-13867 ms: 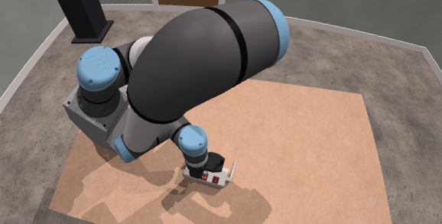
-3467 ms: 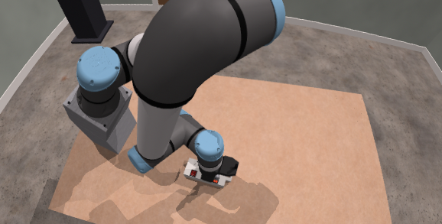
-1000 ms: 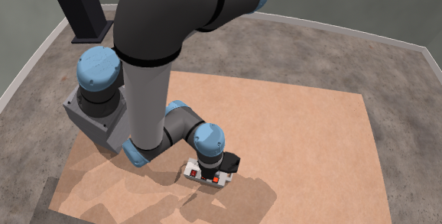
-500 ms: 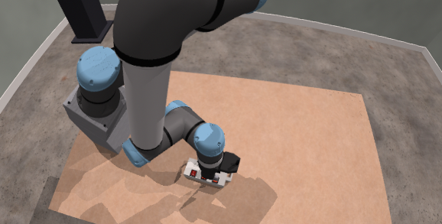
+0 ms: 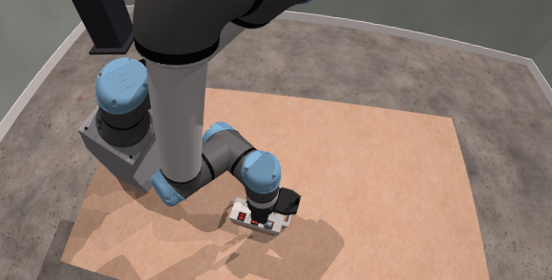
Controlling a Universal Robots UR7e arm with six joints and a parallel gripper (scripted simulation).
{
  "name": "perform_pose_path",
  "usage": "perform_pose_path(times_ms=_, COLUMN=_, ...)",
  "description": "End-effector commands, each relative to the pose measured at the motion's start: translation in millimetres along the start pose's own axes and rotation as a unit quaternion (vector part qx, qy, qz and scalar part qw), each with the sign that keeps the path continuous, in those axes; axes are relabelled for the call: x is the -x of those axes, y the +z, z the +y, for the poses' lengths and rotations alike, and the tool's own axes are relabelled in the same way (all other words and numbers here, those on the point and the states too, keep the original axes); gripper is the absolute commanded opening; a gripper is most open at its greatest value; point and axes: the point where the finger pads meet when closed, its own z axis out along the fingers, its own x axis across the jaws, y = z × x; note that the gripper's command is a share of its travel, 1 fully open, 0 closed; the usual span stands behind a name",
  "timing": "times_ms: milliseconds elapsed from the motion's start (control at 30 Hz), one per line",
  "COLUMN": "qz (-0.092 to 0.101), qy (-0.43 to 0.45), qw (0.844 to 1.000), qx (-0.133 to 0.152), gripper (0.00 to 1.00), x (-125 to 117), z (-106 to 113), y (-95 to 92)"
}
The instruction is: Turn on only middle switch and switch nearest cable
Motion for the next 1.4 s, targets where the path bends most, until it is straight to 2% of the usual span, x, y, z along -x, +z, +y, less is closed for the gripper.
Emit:
perform_pose_path(times_ms=0, qz=0.000, qy=0.000, qw=1.000, qx=-0.001, gripper=1.00, x=0, z=-1, y=-7.7)
perform_pose_path(times_ms=500, qz=0.000, qy=0.000, qw=1.000, qx=-0.001, gripper=1.00, x=0, z=0, y=-54.6)
perform_pose_path(times_ms=567, qz=0.000, qy=0.000, qw=1.000, qx=-0.001, gripper=1.00, x=0, z=0, y=-54.6)
perform_pose_path(times_ms=833, qz=0.000, qy=0.000, qw=1.000, qx=-0.001, gripper=1.00, x=0, z=0, y=-75.4)
perform_pose_path(times_ms=1067, qz=0.000, qy=0.000, qw=1.000, qx=-0.001, gripper=1.00, x=0, z=0, y=-85.3)
perform_pose_path(times_ms=1367, qz=0.000, qy=0.000, qw=1.000, qx=-0.001, gripper=1.00, x=0, z=0, y=-87.6)
